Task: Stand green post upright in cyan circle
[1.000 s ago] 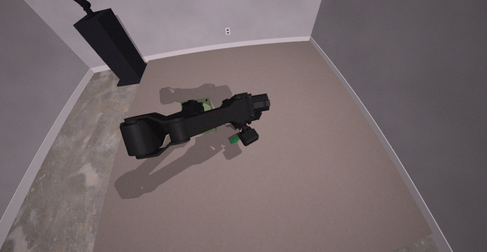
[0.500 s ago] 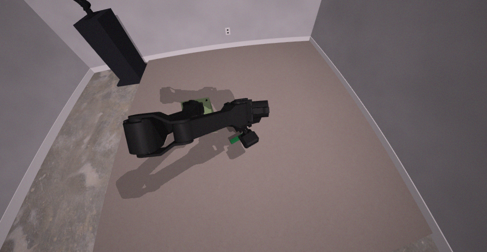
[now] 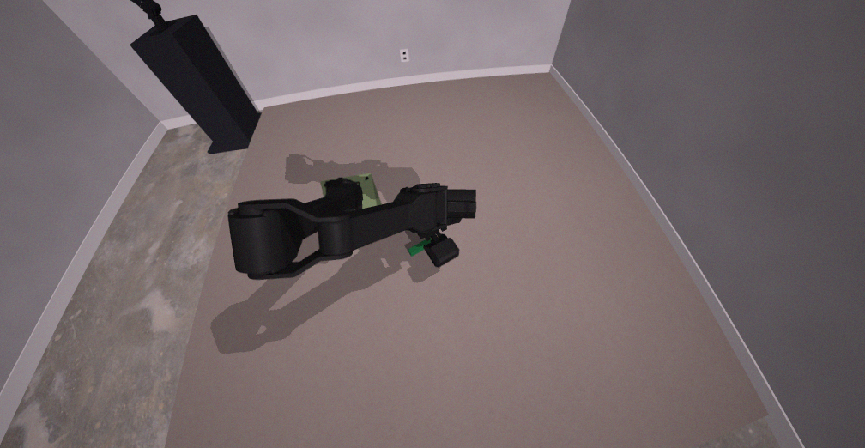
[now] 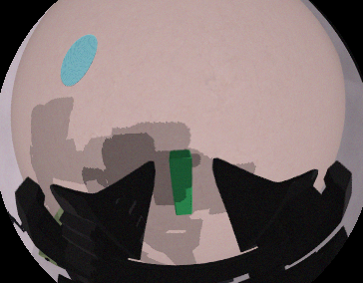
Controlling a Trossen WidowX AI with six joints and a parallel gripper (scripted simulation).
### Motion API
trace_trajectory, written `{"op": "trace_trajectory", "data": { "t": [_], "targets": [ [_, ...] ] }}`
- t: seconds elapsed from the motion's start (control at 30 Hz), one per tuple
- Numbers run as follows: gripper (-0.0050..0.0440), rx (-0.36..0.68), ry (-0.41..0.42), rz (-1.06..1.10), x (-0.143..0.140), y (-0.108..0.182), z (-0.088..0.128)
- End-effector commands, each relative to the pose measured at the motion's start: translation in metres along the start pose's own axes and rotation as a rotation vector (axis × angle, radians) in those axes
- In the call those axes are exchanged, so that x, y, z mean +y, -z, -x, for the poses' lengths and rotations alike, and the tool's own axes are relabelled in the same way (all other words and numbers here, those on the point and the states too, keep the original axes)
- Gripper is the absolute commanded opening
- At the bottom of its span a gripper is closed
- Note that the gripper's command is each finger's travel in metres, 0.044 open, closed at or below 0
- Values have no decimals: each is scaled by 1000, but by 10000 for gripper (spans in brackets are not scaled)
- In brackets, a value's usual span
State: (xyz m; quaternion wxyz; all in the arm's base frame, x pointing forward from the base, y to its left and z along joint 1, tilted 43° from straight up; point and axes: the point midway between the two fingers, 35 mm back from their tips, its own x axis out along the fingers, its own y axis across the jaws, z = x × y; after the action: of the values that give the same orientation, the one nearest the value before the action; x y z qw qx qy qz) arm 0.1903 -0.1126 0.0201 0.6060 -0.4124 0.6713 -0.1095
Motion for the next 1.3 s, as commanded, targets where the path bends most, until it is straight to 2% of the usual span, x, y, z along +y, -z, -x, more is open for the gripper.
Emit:
{"op": "trace_trajectory", "data": {
  "t": [0.0,0.17,0.3,0.8,0.87,1.27],
  "targets": [
    [233,6,-6,10,2,2,-5],
    [233,6,-6,10,2,2,-5],
    [136,6,-6,10,2,2,-5],
    [56,6,-6,10,2,2,-5],
    [22,6,-6,10,2,2,-5],
    [22,-3,-23,10,4,-7,24]
  ]
}}
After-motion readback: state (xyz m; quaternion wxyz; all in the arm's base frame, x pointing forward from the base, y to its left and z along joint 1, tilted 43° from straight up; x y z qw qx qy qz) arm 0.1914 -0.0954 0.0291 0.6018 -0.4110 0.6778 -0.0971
